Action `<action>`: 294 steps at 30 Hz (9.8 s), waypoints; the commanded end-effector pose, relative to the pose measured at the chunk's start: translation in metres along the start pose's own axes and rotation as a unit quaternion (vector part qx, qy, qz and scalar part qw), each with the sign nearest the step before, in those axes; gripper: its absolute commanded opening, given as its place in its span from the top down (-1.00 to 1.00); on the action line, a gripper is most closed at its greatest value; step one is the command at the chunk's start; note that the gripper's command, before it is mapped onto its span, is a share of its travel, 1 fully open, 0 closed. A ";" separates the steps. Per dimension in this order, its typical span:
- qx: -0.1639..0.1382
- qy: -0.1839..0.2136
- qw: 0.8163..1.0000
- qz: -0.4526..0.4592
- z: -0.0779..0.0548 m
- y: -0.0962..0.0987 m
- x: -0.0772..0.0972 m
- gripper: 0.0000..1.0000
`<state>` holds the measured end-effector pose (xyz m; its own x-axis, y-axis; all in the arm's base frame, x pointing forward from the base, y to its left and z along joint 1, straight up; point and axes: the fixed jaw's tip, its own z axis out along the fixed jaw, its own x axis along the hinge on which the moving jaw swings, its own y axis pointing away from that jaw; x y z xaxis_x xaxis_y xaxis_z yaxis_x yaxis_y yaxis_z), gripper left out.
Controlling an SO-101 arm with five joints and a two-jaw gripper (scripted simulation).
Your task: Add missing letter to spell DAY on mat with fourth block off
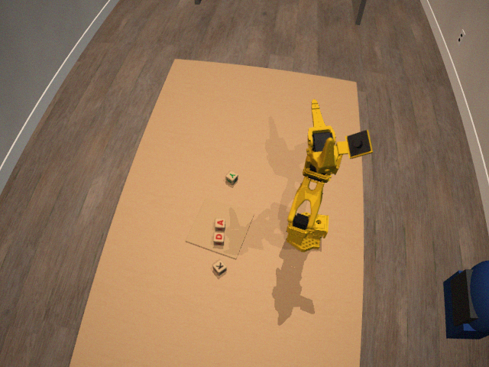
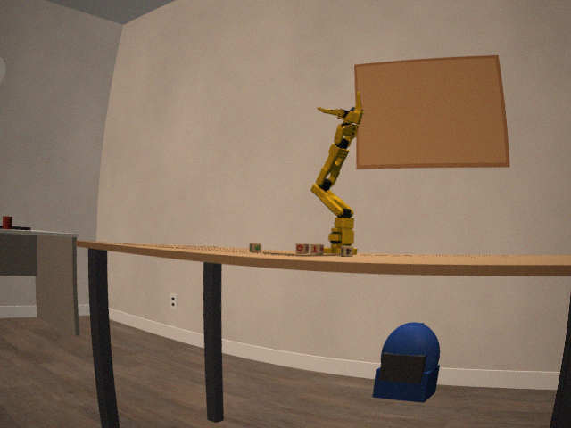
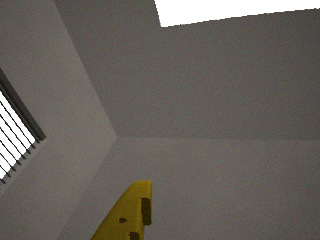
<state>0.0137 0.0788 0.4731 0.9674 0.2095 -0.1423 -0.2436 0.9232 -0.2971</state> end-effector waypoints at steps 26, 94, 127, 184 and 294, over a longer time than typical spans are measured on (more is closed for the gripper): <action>-0.088 0.088 0.992 -0.011 -0.007 0.031 0.035 -1.00; -0.205 0.330 0.922 -0.013 -0.058 0.066 0.120 -1.00; -0.219 0.463 0.859 -0.005 -0.097 0.066 0.158 -1.00; -0.182 0.660 0.729 0.019 -0.171 0.049 0.196 -1.00; 0.103 0.936 0.318 0.105 -0.327 0.000 0.164 -1.00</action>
<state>0.1516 0.0125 0.1363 -0.8508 -0.1564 -0.5017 -0.1427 0.9876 -0.0659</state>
